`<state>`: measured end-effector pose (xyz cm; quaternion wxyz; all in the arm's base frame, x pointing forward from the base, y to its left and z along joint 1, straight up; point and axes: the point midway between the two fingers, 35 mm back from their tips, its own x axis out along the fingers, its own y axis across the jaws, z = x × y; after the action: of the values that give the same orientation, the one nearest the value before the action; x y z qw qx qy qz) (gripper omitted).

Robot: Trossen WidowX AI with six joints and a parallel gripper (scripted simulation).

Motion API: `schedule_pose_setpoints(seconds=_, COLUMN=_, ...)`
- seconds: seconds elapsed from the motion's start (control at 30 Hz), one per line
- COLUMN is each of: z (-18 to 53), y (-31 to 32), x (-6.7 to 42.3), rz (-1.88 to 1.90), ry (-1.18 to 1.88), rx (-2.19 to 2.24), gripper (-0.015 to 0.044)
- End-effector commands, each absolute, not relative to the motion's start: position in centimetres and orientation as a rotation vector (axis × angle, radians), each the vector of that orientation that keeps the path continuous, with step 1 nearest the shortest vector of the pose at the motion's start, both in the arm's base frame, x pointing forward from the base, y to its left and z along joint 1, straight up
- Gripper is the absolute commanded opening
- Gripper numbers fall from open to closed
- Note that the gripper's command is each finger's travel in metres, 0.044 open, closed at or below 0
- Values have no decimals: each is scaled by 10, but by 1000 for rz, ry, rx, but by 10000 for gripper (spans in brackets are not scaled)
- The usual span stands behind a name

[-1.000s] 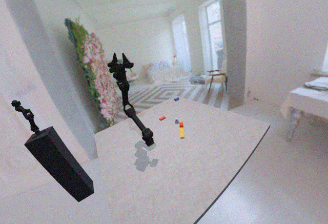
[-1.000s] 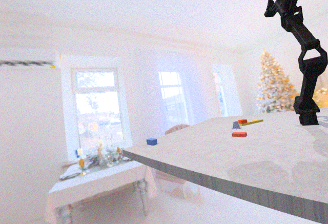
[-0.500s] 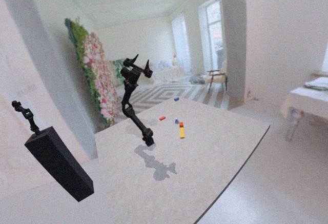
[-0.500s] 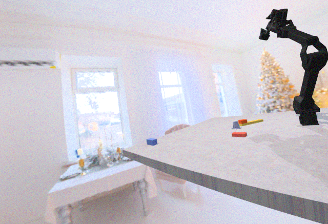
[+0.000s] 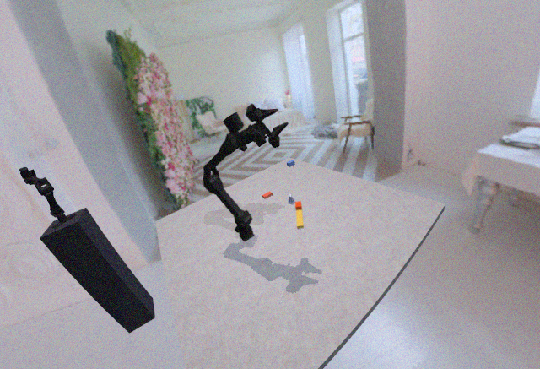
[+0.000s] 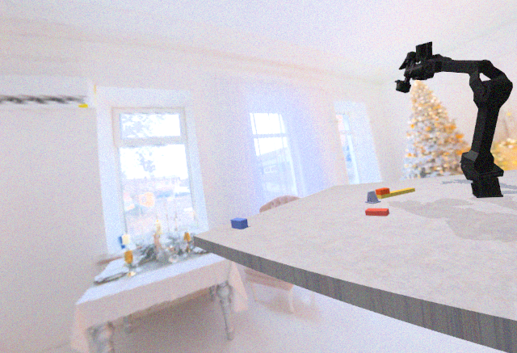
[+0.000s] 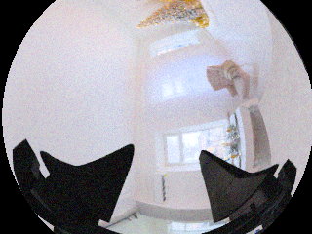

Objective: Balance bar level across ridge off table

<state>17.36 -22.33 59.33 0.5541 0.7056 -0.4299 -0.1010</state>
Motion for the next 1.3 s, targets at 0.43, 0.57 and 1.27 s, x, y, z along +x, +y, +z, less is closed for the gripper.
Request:
schedule_pose_setpoints(seconds=0.43, z=393, y=-243, x=289, rz=-789, ry=-436, rx=1998, gripper=315)
schedule_pose_setpoints(seconds=0.57, z=360, y=-236, x=300, rz=-884, ry=-332, rx=2003, gripper=315)
schedule_pose_setpoints(seconds=1.27, z=174, y=-139, x=310, rz=-1520, ry=548, rx=1842, gripper=315)
